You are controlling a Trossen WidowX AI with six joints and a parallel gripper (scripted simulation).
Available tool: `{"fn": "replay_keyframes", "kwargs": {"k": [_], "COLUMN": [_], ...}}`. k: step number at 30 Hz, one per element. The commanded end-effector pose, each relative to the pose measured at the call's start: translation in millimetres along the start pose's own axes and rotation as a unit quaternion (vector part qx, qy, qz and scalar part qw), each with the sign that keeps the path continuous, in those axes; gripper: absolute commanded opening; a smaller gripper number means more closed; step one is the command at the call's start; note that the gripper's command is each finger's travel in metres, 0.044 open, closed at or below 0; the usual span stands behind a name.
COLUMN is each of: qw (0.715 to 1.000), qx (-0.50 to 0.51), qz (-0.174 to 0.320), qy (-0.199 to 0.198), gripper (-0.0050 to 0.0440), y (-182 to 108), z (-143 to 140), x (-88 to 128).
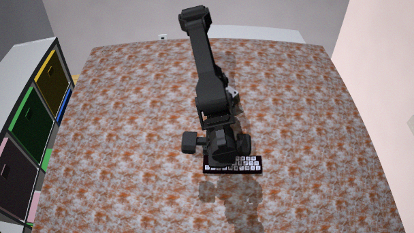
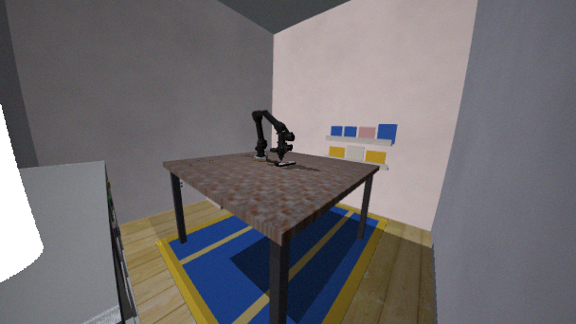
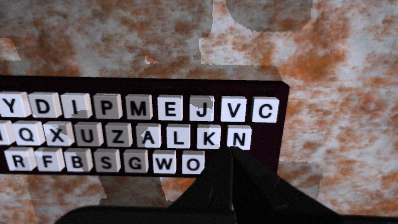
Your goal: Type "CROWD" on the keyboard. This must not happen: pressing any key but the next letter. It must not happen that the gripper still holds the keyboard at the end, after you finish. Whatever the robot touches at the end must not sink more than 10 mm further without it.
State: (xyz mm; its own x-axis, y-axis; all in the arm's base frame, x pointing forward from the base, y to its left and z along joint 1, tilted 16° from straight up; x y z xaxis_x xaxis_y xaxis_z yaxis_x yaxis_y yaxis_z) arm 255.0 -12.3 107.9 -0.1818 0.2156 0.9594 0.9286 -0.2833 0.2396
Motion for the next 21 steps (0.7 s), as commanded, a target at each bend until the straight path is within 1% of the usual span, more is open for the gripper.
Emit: {"fn": "replay_keyframes", "kwargs": {"k": [1,8,11,13,21], "qw": [1.0,1.0,1.0,1.0,1.0], "qx": [0.005,0.005,0.005,0.005,0.005], "qz": [0.002,0.002,0.003,0.002,0.002], "qy": [0.002,0.002,0.002,0.002,0.002], "gripper": [0.0,0.0,0.0,0.0,0.0], "y": [-3.4,-5.2,-28.9,-36.2,-36.2], "z": [-4.0,-2.8,10.5,13.9,13.9], "x": [-0.5,-0.5,-0.2,-0.3,-0.3]}}
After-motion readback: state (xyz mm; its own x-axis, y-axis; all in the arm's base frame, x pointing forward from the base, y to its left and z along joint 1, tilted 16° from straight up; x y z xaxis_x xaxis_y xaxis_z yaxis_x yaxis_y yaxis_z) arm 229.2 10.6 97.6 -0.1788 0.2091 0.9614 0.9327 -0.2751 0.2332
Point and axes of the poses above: the point midway between the two fingers, 35 mm back from their tips, its own x axis back along the fingers, its own z axis across the jaws, y = z × x, the point moved 2 cm from there along x, back along the fingers, and after that the axes turned 12 degrees about -x, right-handed, at the moved point
